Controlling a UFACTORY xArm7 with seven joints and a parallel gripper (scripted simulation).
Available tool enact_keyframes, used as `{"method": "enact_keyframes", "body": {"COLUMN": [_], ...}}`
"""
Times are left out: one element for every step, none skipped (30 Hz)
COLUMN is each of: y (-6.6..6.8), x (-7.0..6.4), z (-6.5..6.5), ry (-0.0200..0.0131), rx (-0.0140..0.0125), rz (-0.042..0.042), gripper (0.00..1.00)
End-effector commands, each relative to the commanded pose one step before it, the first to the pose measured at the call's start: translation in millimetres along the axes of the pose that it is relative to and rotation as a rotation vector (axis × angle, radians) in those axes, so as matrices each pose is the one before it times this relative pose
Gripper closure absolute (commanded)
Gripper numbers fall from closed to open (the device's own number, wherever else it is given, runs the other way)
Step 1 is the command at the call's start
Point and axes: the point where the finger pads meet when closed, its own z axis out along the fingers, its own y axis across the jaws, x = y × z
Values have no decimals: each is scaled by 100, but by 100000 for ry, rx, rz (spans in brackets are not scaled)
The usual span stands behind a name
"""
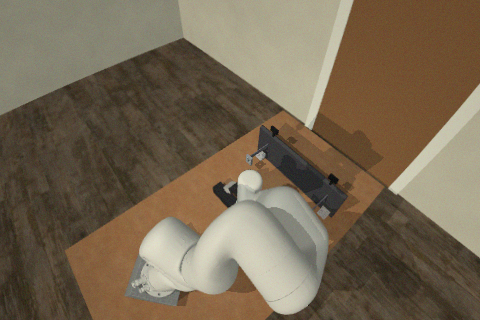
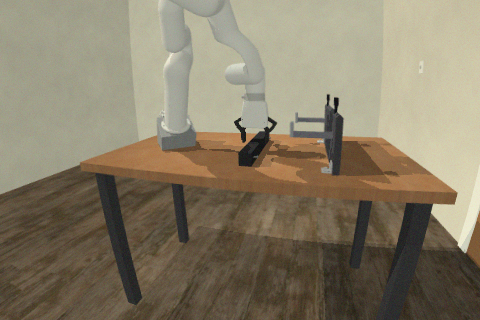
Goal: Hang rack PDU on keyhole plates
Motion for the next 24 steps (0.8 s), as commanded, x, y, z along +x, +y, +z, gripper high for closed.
{"method": "enact_keyframes", "body": {"y": [595, -1, -1, -1, 0, 0, 0, 0, 0, 0, 0, 0, 0, 0, 0, 0, 0, 0, 0, 0, 0, 0, 0, 0], "x": [155, 0, 0, 0, 0, 0, 0, 0, 0, 0, 0, 0, 0, 0, 0, 0, 0, 0, 0, 0, 0, 0, 0, 0], "z": [1239, 109, 61, 24, 4, 0, 0, 0, 0, 0, 0, 0, 0, 0, 0, 0, 0, 0, 0, 0, 0, 0, 0, 0], "ry": [-258, 2, 2, 1, 0, 0, 0, 0, 0, 0, 0, 0, 0, 0, 0, 0, 0, 0, 0, 0, 0, 0, 0, 0], "rx": [-1521, 2, 2, 1, 0, 0, 0, 0, 0, 0, 0, 0, 0, 0, 0, 0, 0, 0, 0, 0, 0, 0, 0, 0], "rz": [262, -1, -1, 0, 0, 0, 0, 0, 0, 0, 0, 0, 0, 0, 0, 0, 0, 0, 0, 0, 0, 0, 0, 0], "gripper": [3, 3, 3, 3, 3, 3, 3, 3, 3, 3, 3, 3, 3, 3, 3, 3, 100, 100, 100, 100, 100, 100, 100, 100]}}
